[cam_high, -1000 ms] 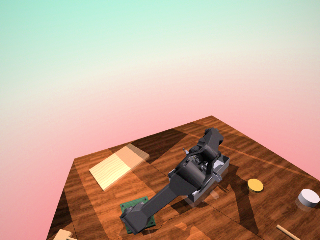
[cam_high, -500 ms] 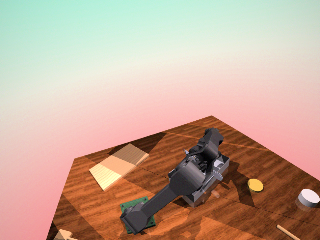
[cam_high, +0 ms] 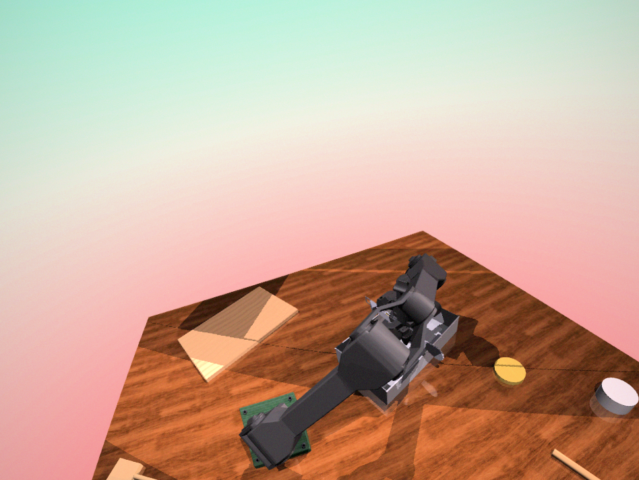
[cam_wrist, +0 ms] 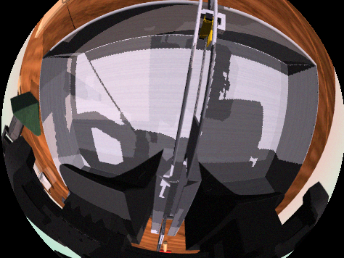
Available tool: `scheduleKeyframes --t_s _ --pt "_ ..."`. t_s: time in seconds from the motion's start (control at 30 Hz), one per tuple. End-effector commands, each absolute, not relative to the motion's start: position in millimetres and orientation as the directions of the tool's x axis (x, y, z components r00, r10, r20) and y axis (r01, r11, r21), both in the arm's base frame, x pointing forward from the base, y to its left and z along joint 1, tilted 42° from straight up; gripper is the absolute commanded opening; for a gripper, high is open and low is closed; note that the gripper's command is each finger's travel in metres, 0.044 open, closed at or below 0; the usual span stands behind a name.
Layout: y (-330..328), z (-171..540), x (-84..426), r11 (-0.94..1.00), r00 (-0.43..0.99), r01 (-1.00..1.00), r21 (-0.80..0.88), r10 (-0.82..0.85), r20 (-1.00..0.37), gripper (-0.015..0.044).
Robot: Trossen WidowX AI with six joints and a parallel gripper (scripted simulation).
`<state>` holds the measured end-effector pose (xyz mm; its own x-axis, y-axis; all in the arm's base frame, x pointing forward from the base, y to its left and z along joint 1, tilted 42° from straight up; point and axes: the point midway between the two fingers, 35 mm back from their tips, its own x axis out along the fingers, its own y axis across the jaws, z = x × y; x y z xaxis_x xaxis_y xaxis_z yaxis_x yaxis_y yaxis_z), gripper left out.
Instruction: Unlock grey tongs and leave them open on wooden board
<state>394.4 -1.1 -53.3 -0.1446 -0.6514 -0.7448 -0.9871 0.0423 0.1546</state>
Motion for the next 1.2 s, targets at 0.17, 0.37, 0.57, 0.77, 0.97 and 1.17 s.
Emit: scheduleKeyframes --t_s 0.17,0.37,0.57,0.77,0.97,1.17 --pt "46.4 -1.2 405.3 0.038 -0.138 -0.988 0.149 -0.649 -0.748 -0.0150" --pt "47.5 0.2 405.3 0.038 -0.138 -0.988 0.149 -0.649 -0.748 -0.0150" --pt "46.4 -2.0 404.8 0.035 -0.139 -0.988 0.154 -0.652 -0.745 -0.0150" --pt "73.2 -18.0 400.7 0.080 -0.134 -0.991 0.108 -0.644 -0.753 -0.0150" --pt "116.7 -44.8 388.7 0.158 -0.129 -0.987 0.036 -0.634 -0.763 -0.0150" --pt "157.3 -71.5 371.0 0.245 -0.130 -0.969 -0.036 -0.627 -0.768 -0.0150"
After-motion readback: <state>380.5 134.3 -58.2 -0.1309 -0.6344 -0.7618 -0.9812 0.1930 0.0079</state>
